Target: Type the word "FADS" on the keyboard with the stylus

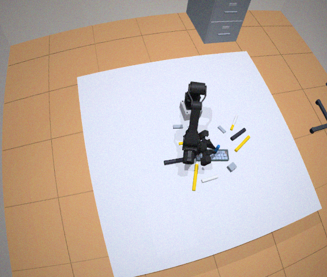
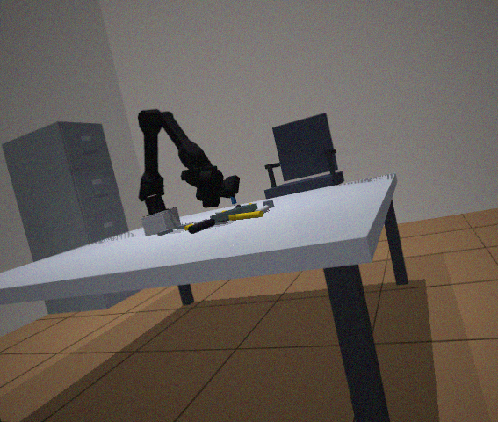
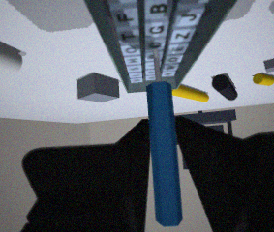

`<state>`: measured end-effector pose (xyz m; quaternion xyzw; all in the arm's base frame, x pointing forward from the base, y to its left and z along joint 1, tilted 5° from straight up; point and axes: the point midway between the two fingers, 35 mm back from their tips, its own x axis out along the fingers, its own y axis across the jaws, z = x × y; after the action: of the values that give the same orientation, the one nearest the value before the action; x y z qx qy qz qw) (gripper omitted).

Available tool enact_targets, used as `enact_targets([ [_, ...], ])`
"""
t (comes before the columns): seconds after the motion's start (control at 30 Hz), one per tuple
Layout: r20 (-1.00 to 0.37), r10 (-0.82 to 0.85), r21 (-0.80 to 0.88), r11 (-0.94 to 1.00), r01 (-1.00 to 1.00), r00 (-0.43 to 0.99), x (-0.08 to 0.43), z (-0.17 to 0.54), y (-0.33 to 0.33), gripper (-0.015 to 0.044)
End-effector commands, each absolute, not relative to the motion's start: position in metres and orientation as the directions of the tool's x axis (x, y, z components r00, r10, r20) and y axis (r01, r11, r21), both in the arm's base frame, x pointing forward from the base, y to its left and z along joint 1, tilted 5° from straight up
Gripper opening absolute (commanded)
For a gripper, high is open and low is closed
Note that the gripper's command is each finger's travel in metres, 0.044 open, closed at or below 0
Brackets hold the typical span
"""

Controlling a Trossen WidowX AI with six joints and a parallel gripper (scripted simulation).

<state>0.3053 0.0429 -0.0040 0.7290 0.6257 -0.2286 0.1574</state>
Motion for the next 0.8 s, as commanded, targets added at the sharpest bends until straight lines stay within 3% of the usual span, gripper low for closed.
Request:
enact_targets([
  [0.0,-0.532,0.839,-0.056,-0.165,0.985,0.11,0.3046,-0.0068,0.0428,0.0081],
  [0.77,-0.532,0.839,-0.056,-0.165,0.985,0.11,0.3045,-0.0093,0.0427,0.0081],
])
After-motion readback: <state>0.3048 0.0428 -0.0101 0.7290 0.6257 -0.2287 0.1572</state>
